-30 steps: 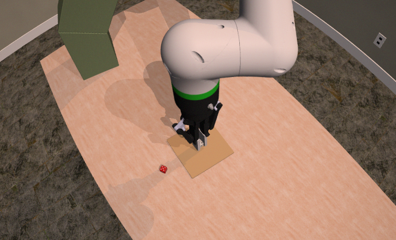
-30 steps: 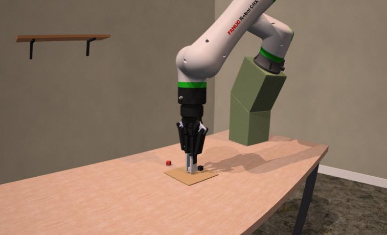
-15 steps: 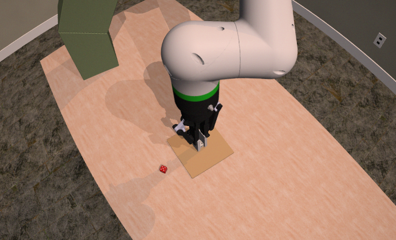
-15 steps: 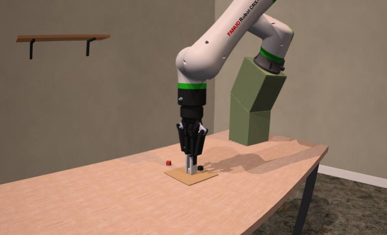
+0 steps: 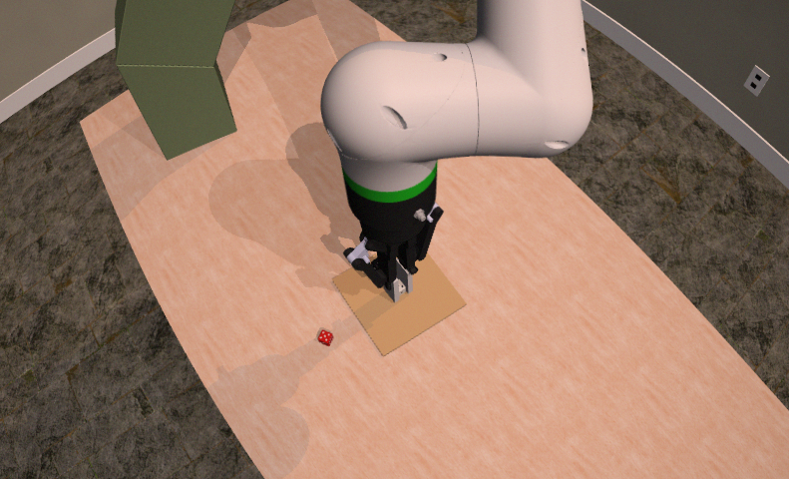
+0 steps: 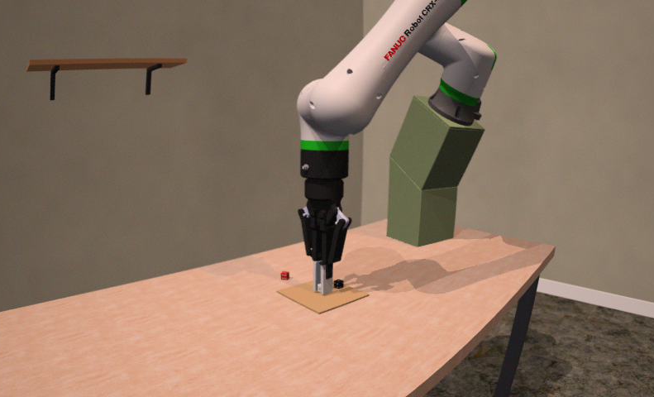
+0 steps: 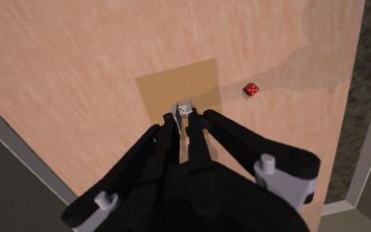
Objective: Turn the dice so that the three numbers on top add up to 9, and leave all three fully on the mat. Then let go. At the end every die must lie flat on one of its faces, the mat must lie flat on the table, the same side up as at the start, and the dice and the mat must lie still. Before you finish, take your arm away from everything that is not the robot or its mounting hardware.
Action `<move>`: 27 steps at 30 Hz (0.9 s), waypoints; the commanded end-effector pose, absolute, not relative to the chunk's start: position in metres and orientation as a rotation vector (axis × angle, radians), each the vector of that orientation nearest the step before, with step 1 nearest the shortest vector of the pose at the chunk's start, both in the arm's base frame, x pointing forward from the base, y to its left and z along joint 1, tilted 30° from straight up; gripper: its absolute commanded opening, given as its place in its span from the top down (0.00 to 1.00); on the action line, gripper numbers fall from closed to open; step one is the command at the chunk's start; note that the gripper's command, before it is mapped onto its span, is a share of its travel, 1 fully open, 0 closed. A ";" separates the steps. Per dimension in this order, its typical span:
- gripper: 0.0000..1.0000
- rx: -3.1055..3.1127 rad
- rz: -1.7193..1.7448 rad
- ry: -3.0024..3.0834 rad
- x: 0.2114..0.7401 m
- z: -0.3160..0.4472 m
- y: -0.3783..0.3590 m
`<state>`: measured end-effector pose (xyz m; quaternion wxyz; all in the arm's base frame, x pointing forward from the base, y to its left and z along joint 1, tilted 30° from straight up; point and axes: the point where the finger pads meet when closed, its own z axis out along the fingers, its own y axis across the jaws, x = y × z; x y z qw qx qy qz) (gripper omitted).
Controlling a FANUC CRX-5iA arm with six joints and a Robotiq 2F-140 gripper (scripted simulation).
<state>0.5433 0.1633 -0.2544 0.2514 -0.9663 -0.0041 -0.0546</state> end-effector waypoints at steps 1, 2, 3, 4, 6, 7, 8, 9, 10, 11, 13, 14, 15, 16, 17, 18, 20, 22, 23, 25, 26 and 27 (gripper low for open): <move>0.93 -2.629 -0.149 -0.011 0.543 -0.254 0.163; 0.93 -2.629 -0.149 -0.011 0.543 -0.254 0.163; 0.93 -2.629 -0.149 -0.011 0.543 -0.254 0.163; 0.93 -2.629 -0.149 -0.011 0.543 -0.254 0.163; 0.93 -2.629 -0.149 -0.011 0.543 -0.254 0.163; 0.93 -2.629 -0.149 -0.011 0.543 -0.254 0.163; 0.93 -2.629 -0.149 -0.011 0.543 -0.254 0.163; 0.93 -2.629 -0.149 -0.011 0.543 -0.254 0.163; 0.93 -2.629 -0.149 -0.011 0.543 -0.254 0.163; 0.93 -2.629 -0.149 -0.011 0.543 -0.254 0.163; 0.93 -2.629 -0.149 -0.011 0.543 -0.255 0.163; 0.93 -2.629 -0.149 -0.011 0.543 -0.255 0.163; 0.93 -2.629 -0.149 -0.011 0.544 -0.255 0.163; 0.93 -2.629 -0.149 -0.011 0.544 -0.255 0.164; 0.93 -2.629 -0.149 -0.011 0.544 -0.255 0.164; 0.93 -2.629 -0.149 -0.011 0.544 -0.255 0.164; 0.93 -2.629 -0.149 -0.011 0.544 -0.256 0.164; 0.93 -2.629 -0.149 -0.011 0.544 -0.256 0.164; 0.93 -2.629 -0.149 -0.011 0.544 -0.256 0.164; 0.93 -2.629 -0.149 -0.011 0.544 -0.257 0.165; 0.93 -2.629 -0.149 -0.011 0.544 -0.257 0.165; 0.93 -2.629 -0.149 -0.011 0.544 -0.257 0.165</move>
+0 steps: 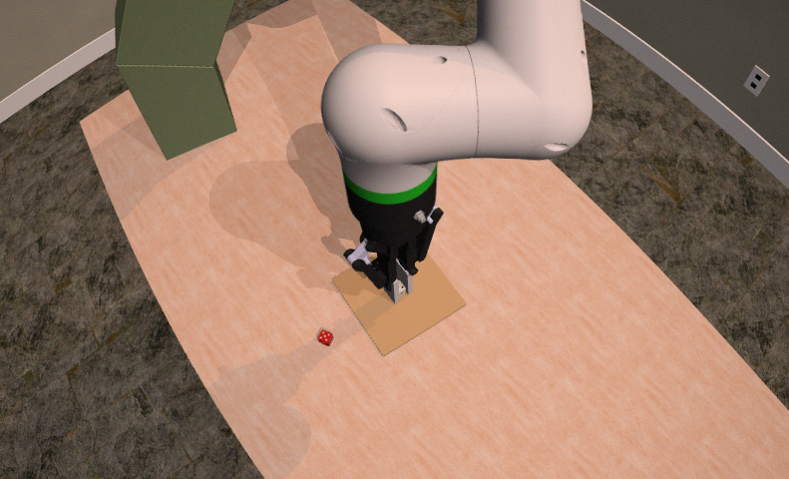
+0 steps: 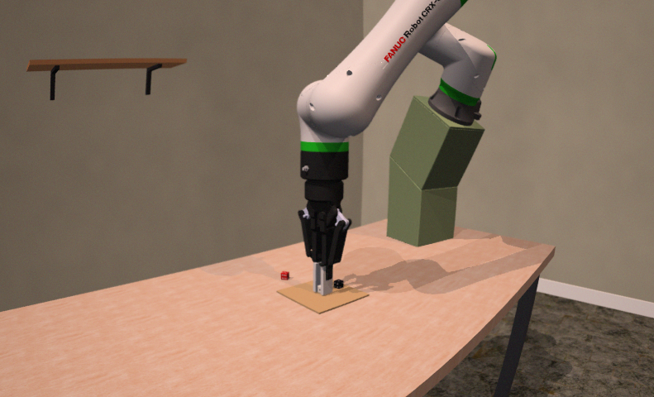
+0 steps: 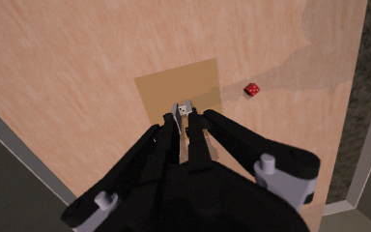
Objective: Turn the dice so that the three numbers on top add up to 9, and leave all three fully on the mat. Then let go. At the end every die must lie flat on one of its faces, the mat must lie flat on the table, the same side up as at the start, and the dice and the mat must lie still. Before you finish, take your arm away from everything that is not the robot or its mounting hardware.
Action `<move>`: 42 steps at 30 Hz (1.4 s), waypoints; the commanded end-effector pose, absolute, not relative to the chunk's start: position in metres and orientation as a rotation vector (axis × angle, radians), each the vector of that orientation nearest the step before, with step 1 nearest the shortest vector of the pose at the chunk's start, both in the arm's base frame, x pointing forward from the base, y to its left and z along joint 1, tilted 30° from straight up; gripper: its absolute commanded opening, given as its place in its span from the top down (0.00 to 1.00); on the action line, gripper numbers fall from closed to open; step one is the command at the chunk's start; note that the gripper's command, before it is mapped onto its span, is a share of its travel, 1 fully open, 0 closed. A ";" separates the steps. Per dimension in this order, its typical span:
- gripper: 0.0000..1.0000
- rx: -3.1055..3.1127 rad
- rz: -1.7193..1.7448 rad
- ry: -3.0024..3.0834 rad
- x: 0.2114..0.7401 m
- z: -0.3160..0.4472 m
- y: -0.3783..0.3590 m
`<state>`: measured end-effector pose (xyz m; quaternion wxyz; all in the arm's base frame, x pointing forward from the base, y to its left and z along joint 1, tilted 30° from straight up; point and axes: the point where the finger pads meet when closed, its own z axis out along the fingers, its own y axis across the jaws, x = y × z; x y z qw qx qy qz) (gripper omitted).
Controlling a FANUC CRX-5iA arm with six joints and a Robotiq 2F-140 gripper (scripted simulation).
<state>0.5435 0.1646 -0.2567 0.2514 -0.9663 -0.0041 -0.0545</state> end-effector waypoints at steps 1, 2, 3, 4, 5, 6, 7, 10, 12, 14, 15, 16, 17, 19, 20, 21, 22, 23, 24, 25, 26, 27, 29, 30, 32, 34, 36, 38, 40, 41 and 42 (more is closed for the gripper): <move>0.93 -2.629 -0.149 -0.011 0.544 -0.257 0.165; 0.93 -2.629 -0.149 -0.011 0.544 -0.258 0.165; 0.93 -2.629 -0.149 -0.011 0.544 -0.258 0.165; 0.93 -2.629 -0.149 -0.011 0.544 -0.258 0.165; 0.93 -2.629 -0.149 -0.011 0.544 -0.258 0.165; 0.93 -2.629 -0.149 -0.011 0.544 -0.258 0.165; 0.93 -2.629 -0.149 -0.011 0.544 -0.258 0.165; 0.93 -2.629 -0.149 -0.011 0.544 -0.258 0.165; 0.93 -2.629 -0.149 -0.011 0.544 -0.258 0.165; 0.93 -2.629 -0.149 -0.011 0.544 -0.258 0.165; 0.93 -2.629 -0.149 -0.011 0.544 -0.258 0.165; 0.93 -2.629 -0.149 -0.011 0.544 -0.258 0.165; 0.93 -2.629 -0.149 -0.011 0.544 -0.258 0.165; 0.93 -2.629 -0.149 -0.011 0.544 -0.258 0.165; 0.93 -2.629 -0.149 -0.011 0.544 -0.258 0.165; 0.93 -2.629 -0.149 -0.011 0.544 -0.258 0.165; 0.93 -2.629 -0.149 -0.011 0.544 -0.258 0.165; 0.93 -2.629 -0.149 -0.011 0.544 -0.258 0.165; 0.93 -2.629 -0.149 -0.011 0.544 -0.258 0.165; 0.93 -2.629 -0.149 -0.011 0.544 -0.258 0.165; 0.93 -2.629 -0.149 -0.011 0.544 -0.258 0.165; 0.93 -2.629 -0.149 -0.011 0.544 -0.258 0.165; 0.93 -2.629 -0.149 -0.011 0.544 -0.258 0.165; 0.93 -2.629 -0.149 -0.011 0.544 -0.258 0.165; 0.93 -2.629 -0.149 -0.011 0.544 -0.258 0.165; 0.93 -2.629 -0.149 -0.011 0.544 -0.258 0.165; 0.93 -2.629 -0.149 -0.011 0.544 -0.258 0.165; 0.93 -2.629 -0.149 -0.011 0.544 -0.258 0.165; 0.93 -2.629 -0.149 -0.011 0.544 -0.258 0.165; 0.91 -2.629 -0.149 -0.011 0.544 -0.258 0.165; 0.91 -2.629 -0.149 -0.011 0.544 -0.258 0.165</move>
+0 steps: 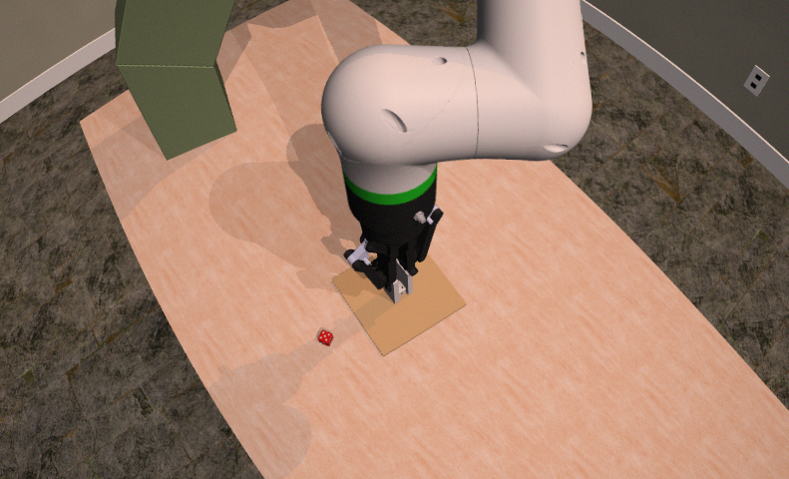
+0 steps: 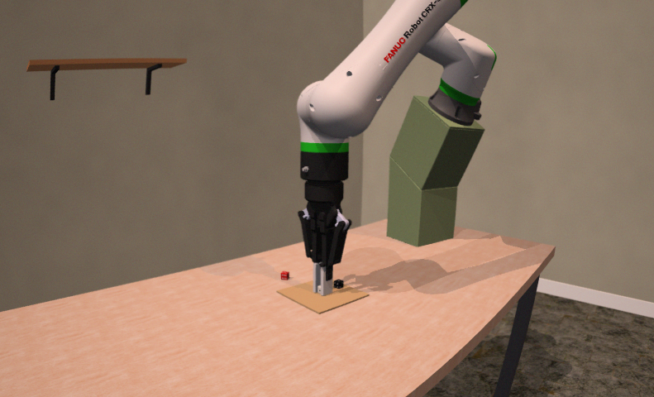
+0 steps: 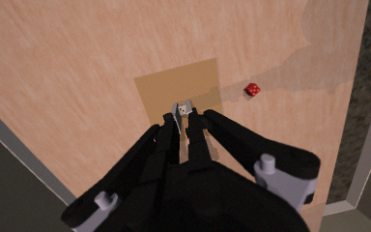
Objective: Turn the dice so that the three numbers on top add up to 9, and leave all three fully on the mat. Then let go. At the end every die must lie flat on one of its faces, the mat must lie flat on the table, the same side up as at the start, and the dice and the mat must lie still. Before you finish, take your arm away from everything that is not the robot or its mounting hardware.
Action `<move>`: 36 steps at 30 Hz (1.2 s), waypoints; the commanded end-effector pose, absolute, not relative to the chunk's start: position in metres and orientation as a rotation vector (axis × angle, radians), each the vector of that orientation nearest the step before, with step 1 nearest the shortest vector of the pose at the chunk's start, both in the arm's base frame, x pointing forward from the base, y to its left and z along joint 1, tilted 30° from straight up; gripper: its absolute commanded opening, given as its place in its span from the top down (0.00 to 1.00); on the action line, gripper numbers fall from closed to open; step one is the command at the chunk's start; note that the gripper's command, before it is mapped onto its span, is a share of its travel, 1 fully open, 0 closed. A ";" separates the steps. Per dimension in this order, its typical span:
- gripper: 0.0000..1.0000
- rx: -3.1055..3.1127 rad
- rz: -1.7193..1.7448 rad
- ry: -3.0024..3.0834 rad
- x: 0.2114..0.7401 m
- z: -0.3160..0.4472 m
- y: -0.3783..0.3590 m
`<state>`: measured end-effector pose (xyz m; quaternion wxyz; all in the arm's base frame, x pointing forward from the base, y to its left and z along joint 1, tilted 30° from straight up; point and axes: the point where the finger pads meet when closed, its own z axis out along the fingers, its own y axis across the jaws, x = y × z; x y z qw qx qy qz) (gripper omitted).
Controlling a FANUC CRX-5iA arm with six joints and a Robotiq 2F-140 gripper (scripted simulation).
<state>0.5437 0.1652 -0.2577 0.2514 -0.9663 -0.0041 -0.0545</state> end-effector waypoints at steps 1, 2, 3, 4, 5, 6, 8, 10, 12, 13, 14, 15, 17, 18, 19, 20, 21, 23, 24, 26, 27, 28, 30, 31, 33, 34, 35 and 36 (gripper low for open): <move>0.91 -2.629 -0.149 -0.011 0.544 -0.258 0.165; 0.91 -2.629 -0.149 -0.011 0.544 -0.258 0.165; 0.91 -2.629 -0.149 -0.011 0.544 -0.258 0.165; 0.89 -2.629 -0.149 -0.011 0.544 -0.258 0.165; 0.89 -2.629 -0.149 -0.011 0.544 -0.258 0.165; 0.89 -2.629 -0.149 -0.011 0.544 -0.258 0.165; 0.86 -2.629 -0.149 -0.011 0.544 -0.258 0.165; 0.84 -2.629 -0.149 -0.011 0.544 -0.258 0.165; 0.84 -2.629 -0.149 -0.011 0.544 -0.258 0.165; 0.81 -2.629 -0.149 -0.011 0.544 -0.258 0.165; 0.81 -2.629 -0.149 -0.011 0.544 -0.258 0.165; 0.81 -2.629 -0.149 -0.011 0.544 -0.258 0.165; 0.81 -2.629 -0.149 -0.011 0.544 -0.258 0.165; 0.81 -2.629 -0.149 -0.011 0.544 -0.258 0.165; 0.81 -2.629 -0.149 -0.011 0.544 -0.258 0.165; 0.81 -2.629 -0.149 -0.011 0.544 -0.258 0.165; 0.81 -2.629 -0.149 -0.011 0.544 -0.258 0.165; 0.81 -2.629 -0.149 -0.011 0.544 -0.258 0.165; 0.81 -2.629 -0.149 -0.011 0.544 -0.258 0.165; 0.81 -2.629 -0.149 -0.011 0.544 -0.257 0.165; 0.81 -2.629 -0.149 -0.011 0.544 -0.256 0.164; 0.81 -2.629 -0.149 -0.011 0.544 -0.255 0.163; 0.81 -2.629 -0.149 -0.011 0.543 -0.251 0.161; 0.81 -2.629 -0.149 -0.011 0.543 -0.248 0.160; 0.81 -2.629 -0.149 -0.011 0.542 -0.242 0.156; 0.81 -2.629 -0.149 -0.011 0.542 -0.242 0.156; 0.81 -2.629 -0.149 -0.011 0.542 -0.242 0.156; 0.81 -2.629 -0.149 -0.011 0.541 -0.238 0.154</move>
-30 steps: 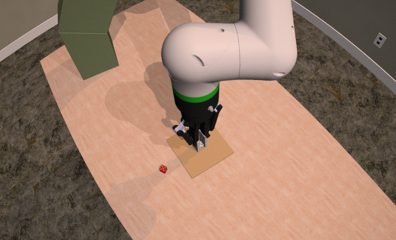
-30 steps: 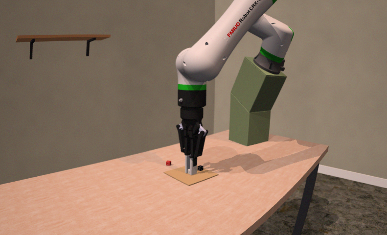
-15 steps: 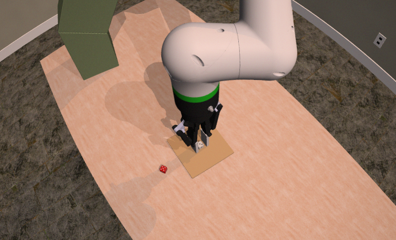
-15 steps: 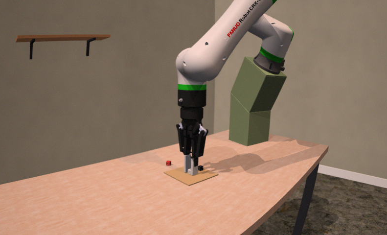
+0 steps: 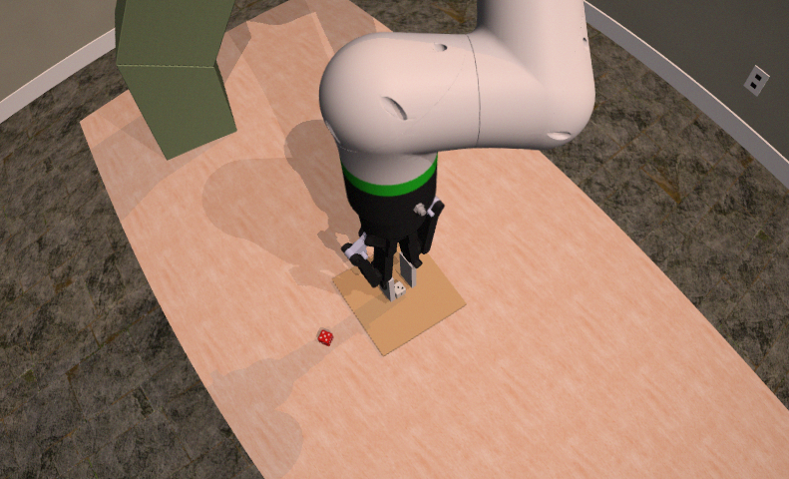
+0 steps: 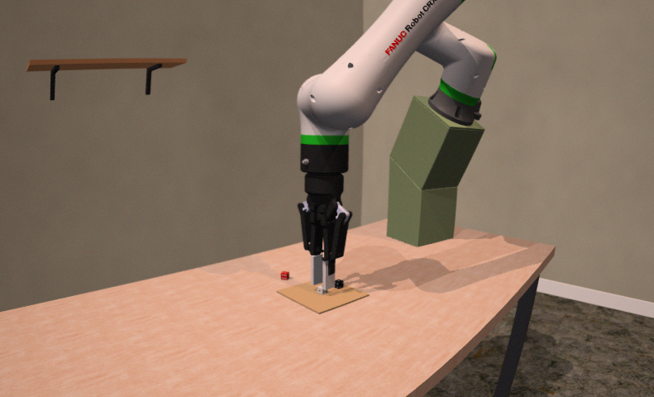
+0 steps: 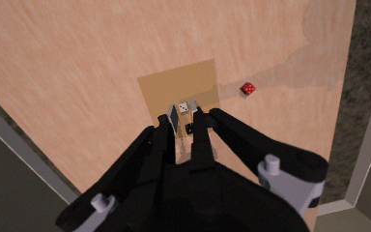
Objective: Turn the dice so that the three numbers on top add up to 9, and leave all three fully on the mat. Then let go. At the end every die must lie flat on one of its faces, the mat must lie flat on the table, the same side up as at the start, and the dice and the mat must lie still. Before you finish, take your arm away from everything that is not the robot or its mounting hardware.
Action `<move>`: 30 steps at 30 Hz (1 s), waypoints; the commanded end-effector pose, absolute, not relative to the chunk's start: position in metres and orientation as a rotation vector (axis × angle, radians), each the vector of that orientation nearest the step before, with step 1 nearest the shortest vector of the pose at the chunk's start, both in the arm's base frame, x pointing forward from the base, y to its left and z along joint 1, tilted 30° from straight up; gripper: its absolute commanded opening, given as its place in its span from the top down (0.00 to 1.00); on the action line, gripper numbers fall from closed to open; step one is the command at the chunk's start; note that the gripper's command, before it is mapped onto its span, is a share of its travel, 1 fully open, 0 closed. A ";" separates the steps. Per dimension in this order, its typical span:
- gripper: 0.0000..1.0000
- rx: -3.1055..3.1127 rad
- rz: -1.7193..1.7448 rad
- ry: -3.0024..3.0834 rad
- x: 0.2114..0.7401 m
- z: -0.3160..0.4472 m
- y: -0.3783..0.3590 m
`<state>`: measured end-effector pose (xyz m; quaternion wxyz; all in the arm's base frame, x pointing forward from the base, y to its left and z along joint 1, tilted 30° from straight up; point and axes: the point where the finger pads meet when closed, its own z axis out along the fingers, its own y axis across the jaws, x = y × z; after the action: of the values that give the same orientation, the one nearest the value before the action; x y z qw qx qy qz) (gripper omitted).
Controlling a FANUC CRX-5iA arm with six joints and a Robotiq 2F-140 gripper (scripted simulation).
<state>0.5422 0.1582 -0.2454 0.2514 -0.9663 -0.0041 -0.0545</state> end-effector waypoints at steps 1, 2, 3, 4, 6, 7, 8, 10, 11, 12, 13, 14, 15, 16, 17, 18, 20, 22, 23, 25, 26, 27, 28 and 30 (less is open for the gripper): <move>0.81 -2.629 -0.149 -0.011 0.541 -0.233 0.151; 0.81 -2.629 -0.149 -0.011 0.540 -0.229 0.149; 0.81 -2.629 -0.149 -0.011 0.540 -0.224 0.146; 0.81 -2.629 -0.149 -0.011 0.539 -0.219 0.143; 0.81 -2.629 -0.149 -0.011 0.538 -0.209 0.138; 0.81 -2.629 -0.149 -0.011 0.538 -0.205 0.135; 0.81 -2.629 -0.149 -0.011 0.537 -0.200 0.133; 0.81 -2.629 -0.149 -0.011 0.536 -0.193 0.129; 0.81 -2.629 -0.149 -0.011 0.536 -0.189 0.127; 0.81 -2.629 -0.149 -0.011 0.535 -0.187 0.125; 0.81 -2.629 -0.149 -0.011 0.535 -0.184 0.124; 0.81 -2.629 -0.149 -0.011 0.535 -0.182 0.123; 0.81 -2.629 -0.149 -0.011 0.535 -0.182 0.123; 0.81 -2.629 -0.149 -0.011 0.535 -0.182 0.123; 0.81 -2.629 -0.149 -0.011 0.535 -0.181 0.122; 0.81 -2.629 -0.149 -0.011 0.535 -0.180 0.122; 0.81 -2.629 -0.149 -0.011 0.535 -0.180 0.121; 0.00 -2.629 -0.149 -0.011 0.535 -0.180 0.121; 0.00 -2.629 -0.149 -0.011 0.535 -0.180 0.121; 0.00 -2.629 -0.149 -0.011 0.535 -0.180 0.121; 0.00 -2.629 -0.149 -0.011 0.535 -0.180 0.121; 0.00 -2.629 -0.149 -0.011 0.535 -0.180 0.121; 0.00 -2.629 -0.149 -0.011 0.535 -0.180 0.121; 0.00 -2.629 -0.149 -0.011 0.535 -0.180 0.121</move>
<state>0.5344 0.1215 -0.1797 0.2514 -0.9663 -0.0041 -0.0545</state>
